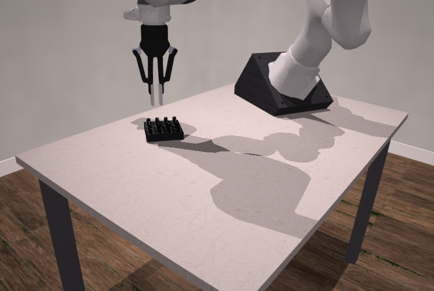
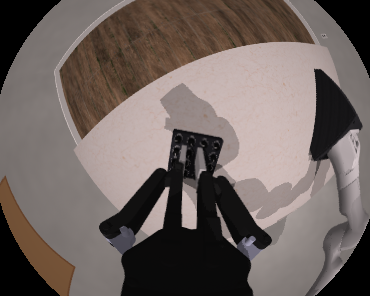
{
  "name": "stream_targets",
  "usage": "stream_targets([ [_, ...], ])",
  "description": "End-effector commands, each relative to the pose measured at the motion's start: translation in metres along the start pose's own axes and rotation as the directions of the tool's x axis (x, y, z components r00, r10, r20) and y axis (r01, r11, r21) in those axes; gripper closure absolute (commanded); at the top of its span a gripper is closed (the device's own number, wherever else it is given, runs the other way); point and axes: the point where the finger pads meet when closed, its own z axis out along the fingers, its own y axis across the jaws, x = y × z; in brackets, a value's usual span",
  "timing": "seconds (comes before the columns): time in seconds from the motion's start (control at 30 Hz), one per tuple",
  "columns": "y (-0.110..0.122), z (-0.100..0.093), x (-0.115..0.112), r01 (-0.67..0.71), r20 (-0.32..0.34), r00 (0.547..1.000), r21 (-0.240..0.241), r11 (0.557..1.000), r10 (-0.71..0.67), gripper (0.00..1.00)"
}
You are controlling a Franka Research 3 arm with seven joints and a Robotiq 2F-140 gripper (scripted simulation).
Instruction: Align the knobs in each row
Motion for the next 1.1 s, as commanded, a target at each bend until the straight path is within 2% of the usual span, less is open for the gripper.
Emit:
stream_targets([
  [0.0,0.000,0.005,0.001,0.010,-0.002,1.000,0.002,1.000,-0.010,0.88],
  [1.07,0.000,0.037,0.001,0.010,-0.002,1.000,0.002,1.000,-0.010,0.88],
])
